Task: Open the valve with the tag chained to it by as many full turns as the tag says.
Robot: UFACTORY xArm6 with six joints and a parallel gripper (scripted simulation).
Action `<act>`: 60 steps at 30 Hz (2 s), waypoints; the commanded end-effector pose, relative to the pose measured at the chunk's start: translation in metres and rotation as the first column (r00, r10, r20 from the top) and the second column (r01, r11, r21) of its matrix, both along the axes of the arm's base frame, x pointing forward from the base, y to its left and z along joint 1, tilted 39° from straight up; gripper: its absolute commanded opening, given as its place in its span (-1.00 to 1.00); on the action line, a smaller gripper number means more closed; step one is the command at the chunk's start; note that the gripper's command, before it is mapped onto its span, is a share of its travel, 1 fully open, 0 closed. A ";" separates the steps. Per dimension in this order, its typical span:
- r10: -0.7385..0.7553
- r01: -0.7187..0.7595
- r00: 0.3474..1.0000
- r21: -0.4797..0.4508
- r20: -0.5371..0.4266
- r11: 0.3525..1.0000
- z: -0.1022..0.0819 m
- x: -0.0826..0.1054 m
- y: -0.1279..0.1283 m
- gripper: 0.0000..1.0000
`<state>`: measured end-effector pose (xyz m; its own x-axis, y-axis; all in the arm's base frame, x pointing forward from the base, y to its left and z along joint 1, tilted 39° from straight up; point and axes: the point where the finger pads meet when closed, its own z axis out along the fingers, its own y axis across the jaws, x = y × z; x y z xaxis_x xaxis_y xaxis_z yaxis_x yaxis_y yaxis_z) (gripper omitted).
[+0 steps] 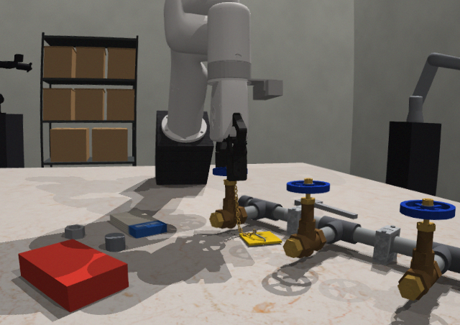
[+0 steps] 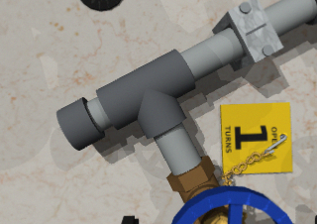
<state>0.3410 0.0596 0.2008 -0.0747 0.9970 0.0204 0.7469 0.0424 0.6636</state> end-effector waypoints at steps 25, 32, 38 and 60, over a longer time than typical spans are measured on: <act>-0.122 0.123 0.992 0.109 -0.015 0.986 0.001 0.000 0.000 1.00; -0.276 0.281 0.959 0.244 -0.058 0.928 0.001 0.000 0.000 1.00; -0.488 0.509 0.856 0.433 -0.170 0.744 0.001 0.000 0.000 1.00; -0.626 0.777 0.325 0.577 -0.709 -0.249 0.001 0.000 0.000 1.00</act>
